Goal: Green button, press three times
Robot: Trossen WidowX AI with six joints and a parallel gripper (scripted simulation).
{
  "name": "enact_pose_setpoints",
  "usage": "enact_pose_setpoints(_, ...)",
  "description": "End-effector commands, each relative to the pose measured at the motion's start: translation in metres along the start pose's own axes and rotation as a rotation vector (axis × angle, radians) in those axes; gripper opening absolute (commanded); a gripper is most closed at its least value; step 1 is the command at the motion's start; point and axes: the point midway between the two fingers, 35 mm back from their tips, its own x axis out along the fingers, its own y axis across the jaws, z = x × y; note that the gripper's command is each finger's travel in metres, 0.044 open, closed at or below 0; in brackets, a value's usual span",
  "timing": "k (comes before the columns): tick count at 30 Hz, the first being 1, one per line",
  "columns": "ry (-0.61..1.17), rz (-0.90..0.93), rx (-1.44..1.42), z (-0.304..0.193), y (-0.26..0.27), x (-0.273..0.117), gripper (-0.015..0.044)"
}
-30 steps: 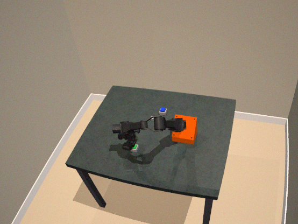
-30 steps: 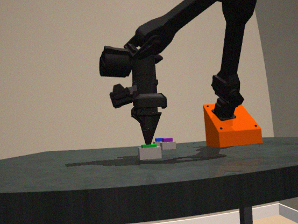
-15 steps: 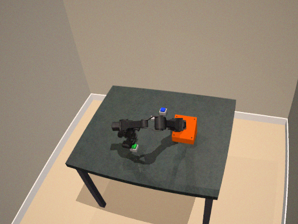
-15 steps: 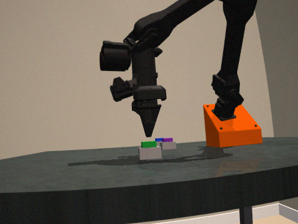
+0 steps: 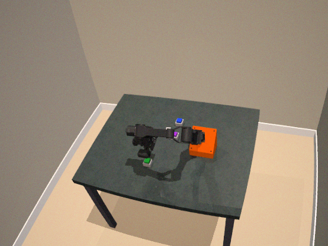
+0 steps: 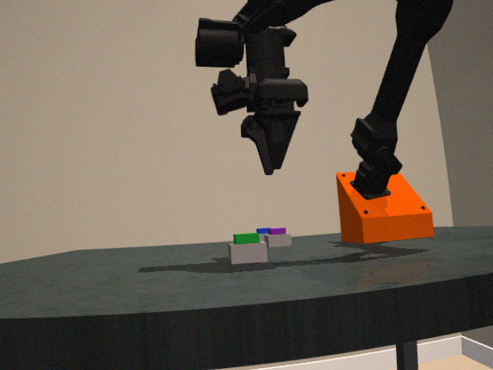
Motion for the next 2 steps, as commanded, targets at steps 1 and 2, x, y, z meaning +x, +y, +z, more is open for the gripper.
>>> enact_pose_setpoints(1,0.011,0.003,0.005,-0.0069,0.0005,-0.0049,0.0361)
enact_pose_setpoints(2,0.011,0.003,0.005,-0.0069,0.0005,-0.0049,0.0361)
